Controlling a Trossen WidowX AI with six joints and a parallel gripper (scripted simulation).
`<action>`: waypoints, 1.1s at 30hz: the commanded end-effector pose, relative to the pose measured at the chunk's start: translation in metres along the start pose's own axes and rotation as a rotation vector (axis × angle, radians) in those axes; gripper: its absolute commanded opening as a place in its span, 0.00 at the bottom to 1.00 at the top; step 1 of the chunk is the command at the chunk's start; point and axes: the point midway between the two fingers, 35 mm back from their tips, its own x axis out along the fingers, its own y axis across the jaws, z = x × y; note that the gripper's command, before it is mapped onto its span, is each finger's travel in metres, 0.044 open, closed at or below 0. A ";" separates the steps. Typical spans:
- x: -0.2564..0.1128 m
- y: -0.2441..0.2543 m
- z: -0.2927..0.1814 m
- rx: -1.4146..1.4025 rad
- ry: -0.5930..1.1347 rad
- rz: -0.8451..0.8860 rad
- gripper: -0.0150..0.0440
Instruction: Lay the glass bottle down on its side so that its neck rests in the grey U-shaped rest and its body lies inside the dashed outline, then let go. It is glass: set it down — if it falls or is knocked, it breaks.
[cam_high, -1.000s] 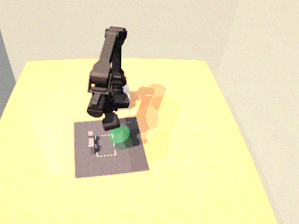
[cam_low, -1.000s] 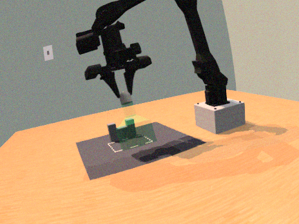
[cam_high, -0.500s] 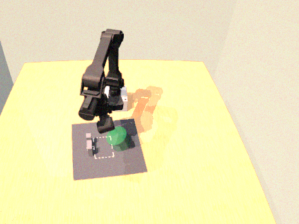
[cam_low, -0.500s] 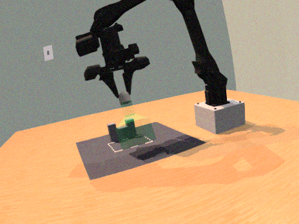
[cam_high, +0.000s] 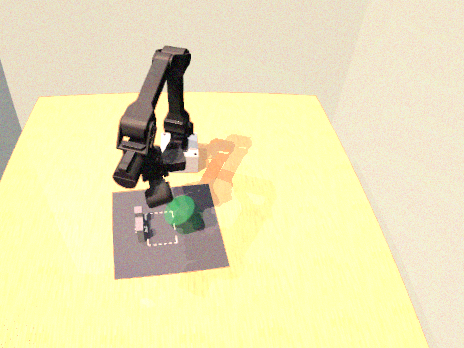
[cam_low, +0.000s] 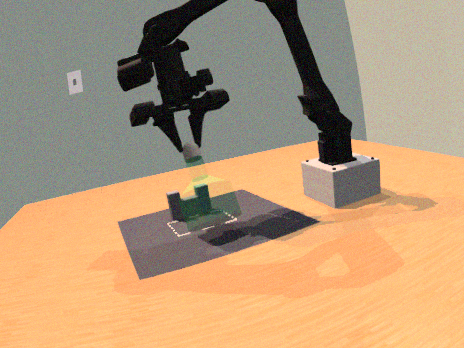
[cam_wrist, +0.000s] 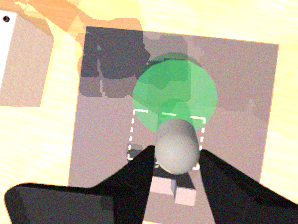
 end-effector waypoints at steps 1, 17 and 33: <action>-0.001 0.000 -0.010 0.002 0.010 0.001 0.48; -0.001 0.001 -0.024 -0.004 -0.026 -0.004 0.48; 0.000 0.003 -0.039 -0.005 -0.059 -0.012 0.48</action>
